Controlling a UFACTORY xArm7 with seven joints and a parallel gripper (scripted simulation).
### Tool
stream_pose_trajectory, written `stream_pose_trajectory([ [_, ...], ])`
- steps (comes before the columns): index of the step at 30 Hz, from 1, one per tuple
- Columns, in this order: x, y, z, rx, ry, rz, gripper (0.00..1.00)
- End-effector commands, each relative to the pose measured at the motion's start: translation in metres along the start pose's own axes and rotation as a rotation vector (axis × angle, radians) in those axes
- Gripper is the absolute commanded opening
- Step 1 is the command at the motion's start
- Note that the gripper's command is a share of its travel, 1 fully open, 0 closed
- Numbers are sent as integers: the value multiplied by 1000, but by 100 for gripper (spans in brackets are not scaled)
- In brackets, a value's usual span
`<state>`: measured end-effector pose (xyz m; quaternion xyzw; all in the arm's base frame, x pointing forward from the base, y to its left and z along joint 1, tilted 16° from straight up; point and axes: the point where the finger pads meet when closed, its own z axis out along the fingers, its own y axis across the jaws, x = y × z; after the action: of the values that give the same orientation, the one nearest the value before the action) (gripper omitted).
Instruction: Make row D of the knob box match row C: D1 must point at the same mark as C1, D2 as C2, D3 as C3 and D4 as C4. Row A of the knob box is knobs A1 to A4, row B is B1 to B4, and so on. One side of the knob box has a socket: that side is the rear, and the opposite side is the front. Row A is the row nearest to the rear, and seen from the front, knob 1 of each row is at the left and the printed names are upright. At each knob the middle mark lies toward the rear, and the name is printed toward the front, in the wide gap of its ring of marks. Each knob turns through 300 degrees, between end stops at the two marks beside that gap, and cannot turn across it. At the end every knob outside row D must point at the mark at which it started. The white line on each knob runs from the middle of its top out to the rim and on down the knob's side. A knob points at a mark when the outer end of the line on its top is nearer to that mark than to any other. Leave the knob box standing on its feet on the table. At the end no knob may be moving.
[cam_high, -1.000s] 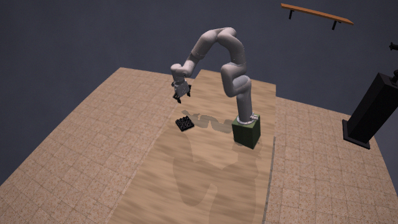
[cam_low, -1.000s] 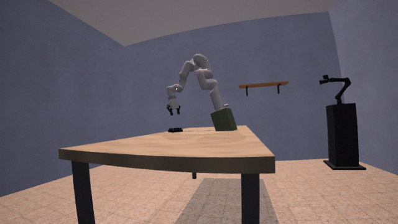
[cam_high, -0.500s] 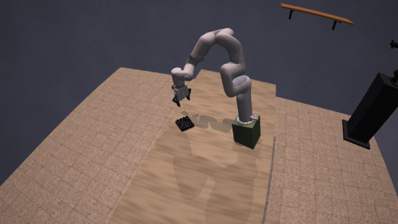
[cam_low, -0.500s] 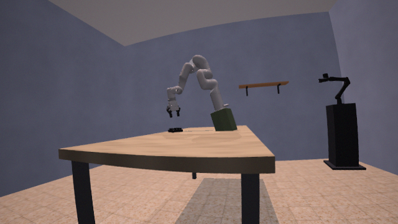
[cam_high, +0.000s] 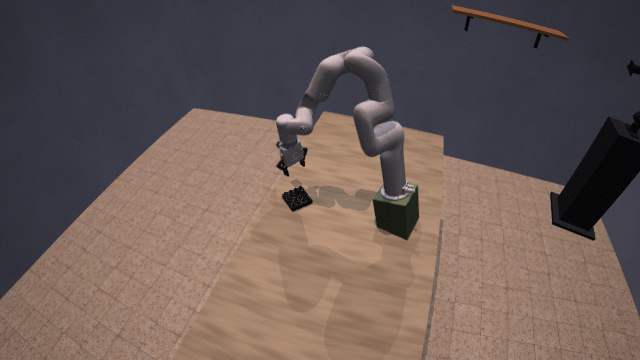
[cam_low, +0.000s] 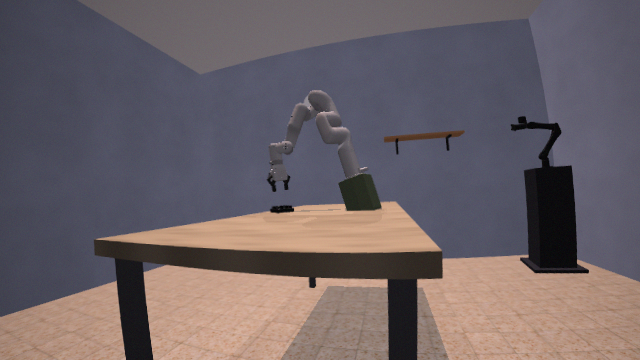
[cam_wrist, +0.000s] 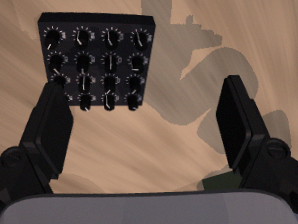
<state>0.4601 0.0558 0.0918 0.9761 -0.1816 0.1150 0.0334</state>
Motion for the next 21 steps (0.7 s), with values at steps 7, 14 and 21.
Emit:
stream_pose_trajectory([
  [7, -9, -13, 13, 24, 16, 31, 100],
  [14, -9, -13, 13, 24, 16, 31, 100],
  [21, -18, -23, 24, 46, 22, 56, 100],
])
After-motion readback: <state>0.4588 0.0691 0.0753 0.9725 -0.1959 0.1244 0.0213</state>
